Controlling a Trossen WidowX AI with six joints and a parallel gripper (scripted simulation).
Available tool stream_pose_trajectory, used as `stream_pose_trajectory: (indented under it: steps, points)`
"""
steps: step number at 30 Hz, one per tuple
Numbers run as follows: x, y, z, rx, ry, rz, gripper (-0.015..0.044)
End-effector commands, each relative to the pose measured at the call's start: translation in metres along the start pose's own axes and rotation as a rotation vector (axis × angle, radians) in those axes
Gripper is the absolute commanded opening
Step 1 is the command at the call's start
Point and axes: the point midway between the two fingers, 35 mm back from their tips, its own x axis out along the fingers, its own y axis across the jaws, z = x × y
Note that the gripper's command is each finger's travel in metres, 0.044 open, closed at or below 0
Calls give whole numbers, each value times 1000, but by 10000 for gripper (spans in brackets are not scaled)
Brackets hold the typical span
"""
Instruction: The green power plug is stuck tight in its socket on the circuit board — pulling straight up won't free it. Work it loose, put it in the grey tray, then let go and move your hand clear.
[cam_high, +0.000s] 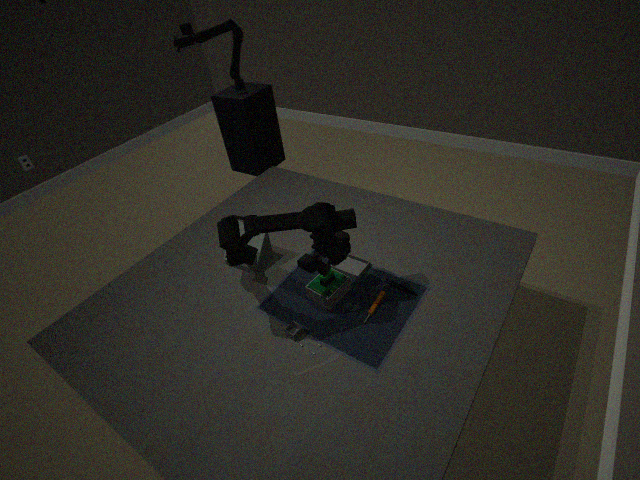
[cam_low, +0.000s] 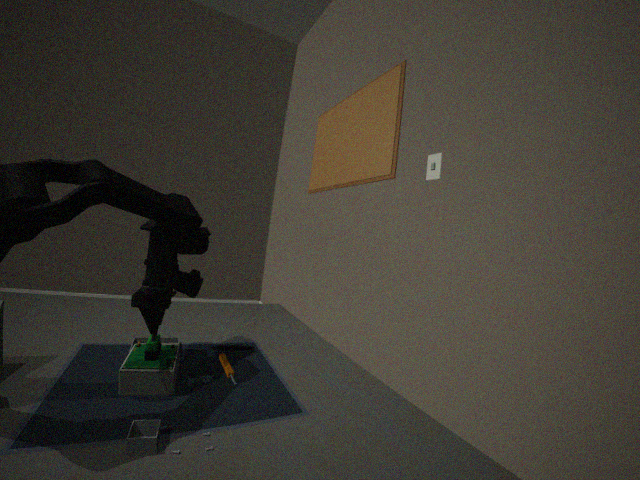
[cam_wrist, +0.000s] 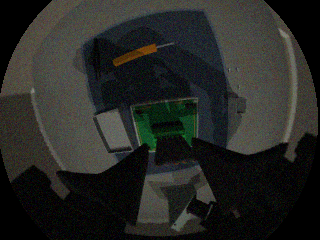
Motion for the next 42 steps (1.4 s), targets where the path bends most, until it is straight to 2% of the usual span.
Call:
stream_pose_trajectory:
  steps: [1, 4, 14, 24, 36, 42]
  points:
    - [6, -1, 0, -6, -3, -5, 249]
    - [6, -1, 0, -6, -3, -5, 249]
    - [6, -1, 0, -6, -3, -5, 0]
    - [6, -1, 0, -6, -3, -5, 0]
    - [-21, 7, -1, -6, -3, -94, 0]
    - [-27, -3, 0, -7, -2, 26, 0]
